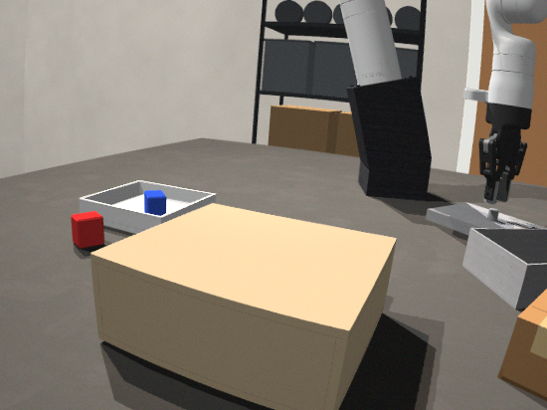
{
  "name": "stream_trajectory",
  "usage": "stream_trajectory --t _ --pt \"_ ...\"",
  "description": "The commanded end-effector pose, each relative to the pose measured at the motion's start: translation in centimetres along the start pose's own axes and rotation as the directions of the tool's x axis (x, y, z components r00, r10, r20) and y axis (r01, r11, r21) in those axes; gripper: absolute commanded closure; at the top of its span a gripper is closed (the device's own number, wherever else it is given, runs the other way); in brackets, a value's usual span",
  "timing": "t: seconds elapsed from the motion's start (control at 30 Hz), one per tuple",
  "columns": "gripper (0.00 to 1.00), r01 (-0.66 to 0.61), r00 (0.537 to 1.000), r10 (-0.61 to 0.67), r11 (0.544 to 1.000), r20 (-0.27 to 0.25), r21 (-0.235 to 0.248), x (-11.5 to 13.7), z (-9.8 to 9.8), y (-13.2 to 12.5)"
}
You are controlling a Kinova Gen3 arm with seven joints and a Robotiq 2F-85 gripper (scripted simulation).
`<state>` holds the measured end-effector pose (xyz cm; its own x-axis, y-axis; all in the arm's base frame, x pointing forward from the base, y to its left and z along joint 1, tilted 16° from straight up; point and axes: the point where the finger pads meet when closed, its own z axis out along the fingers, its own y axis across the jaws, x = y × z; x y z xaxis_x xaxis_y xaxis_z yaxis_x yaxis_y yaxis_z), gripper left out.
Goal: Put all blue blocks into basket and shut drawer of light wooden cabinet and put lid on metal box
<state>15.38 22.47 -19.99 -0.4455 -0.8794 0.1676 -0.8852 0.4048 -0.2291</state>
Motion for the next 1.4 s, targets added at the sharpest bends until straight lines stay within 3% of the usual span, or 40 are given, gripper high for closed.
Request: stream_trajectory --t 0.0,1.37 --pt "0.52 0.0 1.0 0.0 1.0 0.001 0.0 0.0 0.0 0.0" --pt "0.52 0.0 1.0 0.0 1.0 0.001 0.0 -0.1 2.3 0.0"
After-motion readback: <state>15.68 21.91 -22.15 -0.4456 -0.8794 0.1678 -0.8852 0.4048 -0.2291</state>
